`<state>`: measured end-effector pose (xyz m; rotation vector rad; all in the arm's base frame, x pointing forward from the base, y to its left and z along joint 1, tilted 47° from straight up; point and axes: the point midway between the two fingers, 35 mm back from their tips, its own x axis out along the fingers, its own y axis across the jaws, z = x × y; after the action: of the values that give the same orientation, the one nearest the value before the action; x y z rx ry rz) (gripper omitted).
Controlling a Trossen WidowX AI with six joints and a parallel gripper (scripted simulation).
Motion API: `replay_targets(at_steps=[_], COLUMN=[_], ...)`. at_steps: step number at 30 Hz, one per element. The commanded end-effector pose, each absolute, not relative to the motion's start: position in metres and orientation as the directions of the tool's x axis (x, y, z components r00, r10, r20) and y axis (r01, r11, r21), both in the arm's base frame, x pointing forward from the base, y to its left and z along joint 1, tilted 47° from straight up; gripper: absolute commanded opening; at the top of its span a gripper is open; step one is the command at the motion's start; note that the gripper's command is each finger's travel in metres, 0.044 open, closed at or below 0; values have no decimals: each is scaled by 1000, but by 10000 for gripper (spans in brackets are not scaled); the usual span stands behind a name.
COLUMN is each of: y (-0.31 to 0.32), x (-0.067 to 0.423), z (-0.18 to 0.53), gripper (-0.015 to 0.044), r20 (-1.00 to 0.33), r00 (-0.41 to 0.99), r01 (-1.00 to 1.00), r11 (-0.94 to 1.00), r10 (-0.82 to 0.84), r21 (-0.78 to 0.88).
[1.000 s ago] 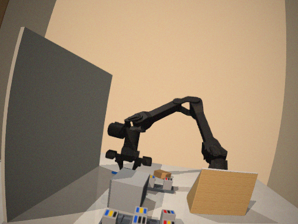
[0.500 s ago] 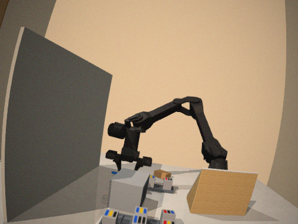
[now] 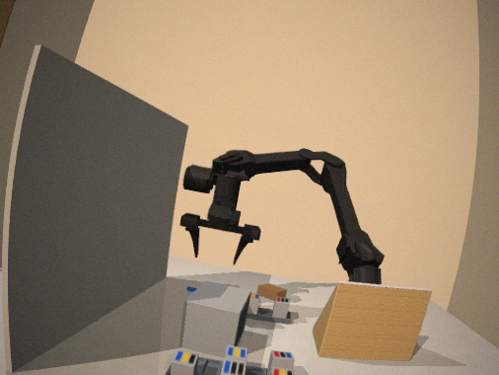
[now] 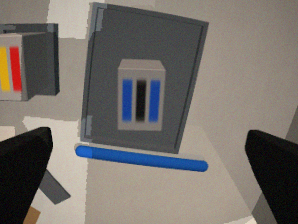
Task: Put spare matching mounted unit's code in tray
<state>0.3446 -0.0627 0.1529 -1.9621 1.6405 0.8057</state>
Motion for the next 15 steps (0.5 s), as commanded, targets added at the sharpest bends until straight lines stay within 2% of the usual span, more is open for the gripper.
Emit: replay_targets(at_steps=[1,15], y=[-58,-56], x=[340,342], z=[165,163], gripper=[440,440], r20=[-682,-686], r00=[111,127], r01=[-985,-982], r11=[-171,-187], r10=[-722,-716], r21=[22,14])
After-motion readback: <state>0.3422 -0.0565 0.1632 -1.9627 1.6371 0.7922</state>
